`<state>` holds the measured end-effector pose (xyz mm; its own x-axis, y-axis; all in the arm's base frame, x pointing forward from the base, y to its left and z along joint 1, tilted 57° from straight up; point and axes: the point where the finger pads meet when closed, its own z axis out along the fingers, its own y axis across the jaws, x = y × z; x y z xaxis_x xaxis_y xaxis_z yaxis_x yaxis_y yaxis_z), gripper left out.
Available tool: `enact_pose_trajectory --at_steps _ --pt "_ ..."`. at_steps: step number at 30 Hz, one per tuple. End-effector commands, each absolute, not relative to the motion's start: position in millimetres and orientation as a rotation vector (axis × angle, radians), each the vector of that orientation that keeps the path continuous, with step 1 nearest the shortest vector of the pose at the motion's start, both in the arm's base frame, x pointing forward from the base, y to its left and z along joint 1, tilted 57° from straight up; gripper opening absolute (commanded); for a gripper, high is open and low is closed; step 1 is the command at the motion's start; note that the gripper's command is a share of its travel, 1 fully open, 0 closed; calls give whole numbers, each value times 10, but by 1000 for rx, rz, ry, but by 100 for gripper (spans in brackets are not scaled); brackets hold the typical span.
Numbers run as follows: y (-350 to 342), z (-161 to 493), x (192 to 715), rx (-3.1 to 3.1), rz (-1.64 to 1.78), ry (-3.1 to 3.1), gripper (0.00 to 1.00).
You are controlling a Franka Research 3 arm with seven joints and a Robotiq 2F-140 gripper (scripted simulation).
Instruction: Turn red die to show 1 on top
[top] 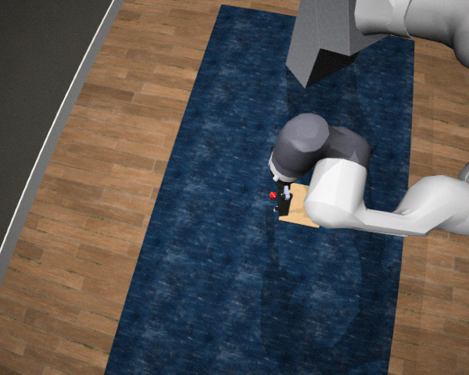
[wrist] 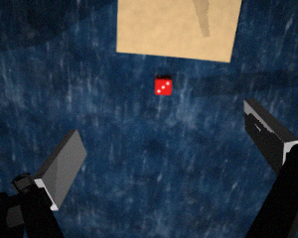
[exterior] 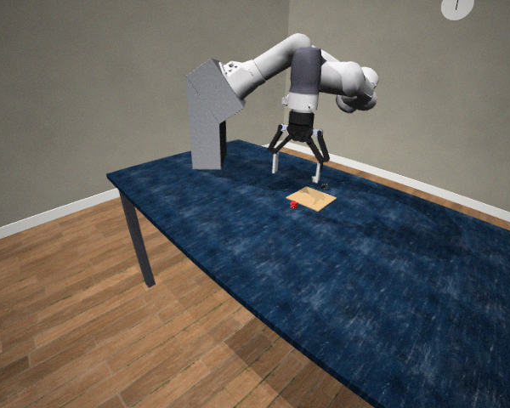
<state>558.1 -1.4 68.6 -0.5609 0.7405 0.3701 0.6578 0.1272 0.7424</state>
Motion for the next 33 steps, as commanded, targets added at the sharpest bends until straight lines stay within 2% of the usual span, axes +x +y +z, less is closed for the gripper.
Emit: enact_pose_trajectory --at_steps 1,33 --pt "14 716 5599 1187 1395 2339 100" --pt "65 695 5644 440 1178 2399 100"
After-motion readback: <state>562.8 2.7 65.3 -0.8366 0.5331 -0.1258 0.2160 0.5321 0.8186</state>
